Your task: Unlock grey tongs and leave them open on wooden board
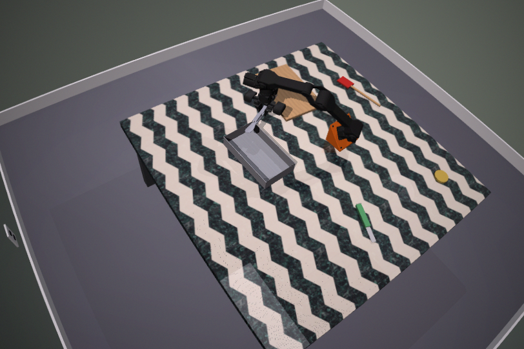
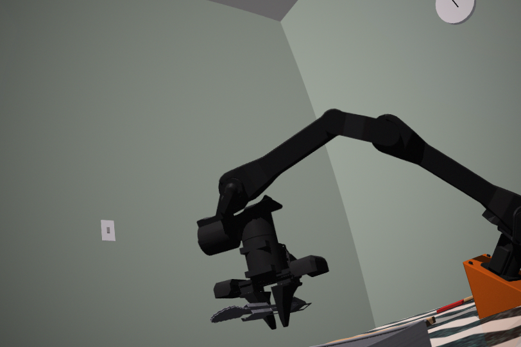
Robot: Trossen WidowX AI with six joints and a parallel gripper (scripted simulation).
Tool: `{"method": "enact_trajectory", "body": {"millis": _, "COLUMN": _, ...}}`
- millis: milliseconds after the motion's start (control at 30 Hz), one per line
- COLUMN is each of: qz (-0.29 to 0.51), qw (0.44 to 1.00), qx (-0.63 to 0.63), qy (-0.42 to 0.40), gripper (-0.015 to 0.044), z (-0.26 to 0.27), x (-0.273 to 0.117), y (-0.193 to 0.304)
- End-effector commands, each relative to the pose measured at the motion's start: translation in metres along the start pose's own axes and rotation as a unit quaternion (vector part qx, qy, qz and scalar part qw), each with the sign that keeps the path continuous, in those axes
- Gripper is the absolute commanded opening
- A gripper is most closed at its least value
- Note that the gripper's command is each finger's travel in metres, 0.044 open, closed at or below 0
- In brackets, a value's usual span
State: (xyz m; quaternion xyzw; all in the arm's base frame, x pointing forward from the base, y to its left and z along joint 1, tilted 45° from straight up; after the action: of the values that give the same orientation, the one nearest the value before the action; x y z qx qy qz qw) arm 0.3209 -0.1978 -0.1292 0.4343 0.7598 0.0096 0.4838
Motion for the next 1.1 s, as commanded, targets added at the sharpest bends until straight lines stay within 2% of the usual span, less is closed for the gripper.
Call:
{"method": "enact_trajectory", "body": {"millis": 0, "qz": -0.001, "qw": 1.000, "qx": -0.030, "qy": -0.004, "gripper": -0.0150, "z": 0.007, "x": 0.002, "y": -0.036}}
{"method": "enact_trajectory", "body": {"millis": 200, "qz": 0.001, "qw": 0.998, "qx": -0.068, "qy": -0.002, "gripper": -0.0150, "z": 0.008, "x": 0.012, "y": -0.083}}
{"method": "enact_trajectory", "body": {"millis": 600, "qz": -0.001, "qw": 0.997, "qx": -0.078, "qy": -0.005, "gripper": -0.0150, "z": 0.006, "x": 0.011, "y": -0.096}}
{"method": "enact_trajectory", "body": {"millis": 1067, "qz": -0.026, "qw": 0.988, "qx": -0.148, "qy": -0.029, "gripper": -0.0150, "z": -0.025, "x": 0.001, "y": -0.196}}
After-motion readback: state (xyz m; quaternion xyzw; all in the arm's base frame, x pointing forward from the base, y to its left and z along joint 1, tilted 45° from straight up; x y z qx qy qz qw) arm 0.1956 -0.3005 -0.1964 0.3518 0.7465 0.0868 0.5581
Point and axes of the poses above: the point midway between the two fingers, 35 mm back from their tips, its own x axis out along the fingers, its own z axis across the jaws, y = z × x, the point moved 2 cm from there along -x, back along the fingers, and after that the axes turned 15 degrees about -x, right-handed, at the moved point
